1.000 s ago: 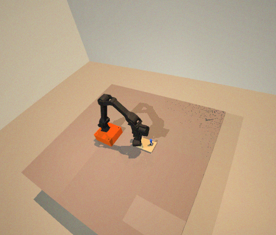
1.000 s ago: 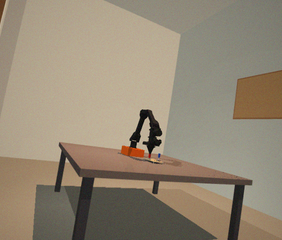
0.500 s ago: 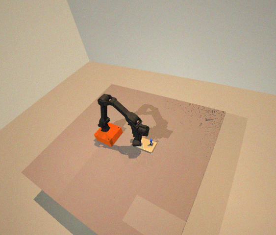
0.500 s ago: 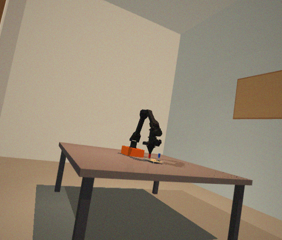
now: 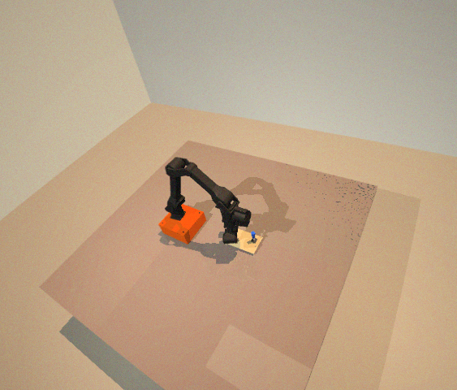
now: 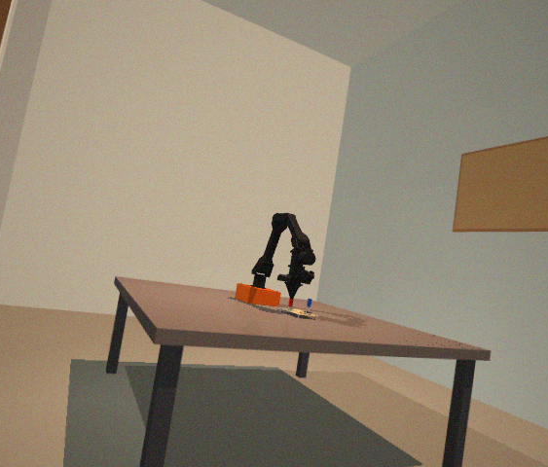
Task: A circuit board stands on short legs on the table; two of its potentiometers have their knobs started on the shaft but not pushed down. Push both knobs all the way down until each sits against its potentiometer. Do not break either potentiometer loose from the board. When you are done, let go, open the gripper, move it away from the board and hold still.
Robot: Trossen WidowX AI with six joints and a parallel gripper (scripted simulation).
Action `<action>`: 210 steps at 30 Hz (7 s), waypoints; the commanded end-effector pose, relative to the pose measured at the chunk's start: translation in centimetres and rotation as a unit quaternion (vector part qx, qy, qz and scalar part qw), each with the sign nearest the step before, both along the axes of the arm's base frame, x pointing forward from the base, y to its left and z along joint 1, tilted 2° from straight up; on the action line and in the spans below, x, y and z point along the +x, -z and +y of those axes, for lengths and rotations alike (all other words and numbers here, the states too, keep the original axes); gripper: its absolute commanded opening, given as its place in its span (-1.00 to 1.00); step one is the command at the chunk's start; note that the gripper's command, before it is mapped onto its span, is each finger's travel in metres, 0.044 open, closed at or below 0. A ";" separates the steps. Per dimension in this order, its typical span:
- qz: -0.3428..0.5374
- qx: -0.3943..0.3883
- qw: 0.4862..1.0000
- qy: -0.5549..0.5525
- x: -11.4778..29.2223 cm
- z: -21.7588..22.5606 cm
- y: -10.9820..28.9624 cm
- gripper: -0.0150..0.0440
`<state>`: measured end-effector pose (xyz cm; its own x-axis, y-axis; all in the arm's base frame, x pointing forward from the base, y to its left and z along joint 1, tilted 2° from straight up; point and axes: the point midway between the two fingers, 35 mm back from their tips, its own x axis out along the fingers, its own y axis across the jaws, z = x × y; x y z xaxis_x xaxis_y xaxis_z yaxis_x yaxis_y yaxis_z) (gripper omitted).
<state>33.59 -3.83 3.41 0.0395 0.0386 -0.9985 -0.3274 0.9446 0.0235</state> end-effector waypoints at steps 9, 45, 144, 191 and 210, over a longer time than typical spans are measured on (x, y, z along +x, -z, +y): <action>0.001 -0.002 1.000 -0.001 0.1 -0.1 -1.6 -0.49; -0.021 -0.006 0.951 0.308 3.7 0.2 -3.7 -0.49; 0.038 0.042 0.001 0.998 8.7 2.9 -3.4 -0.49; 0.038 0.042 0.001 0.998 8.7 2.9 -2.6 -0.49; 0.038 0.042 0.001 0.998 8.7 2.9 -2.1 -0.49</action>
<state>42.22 -0.99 5.71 0.0415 0.0339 -0.9986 0.3355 -0.9419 -0.0180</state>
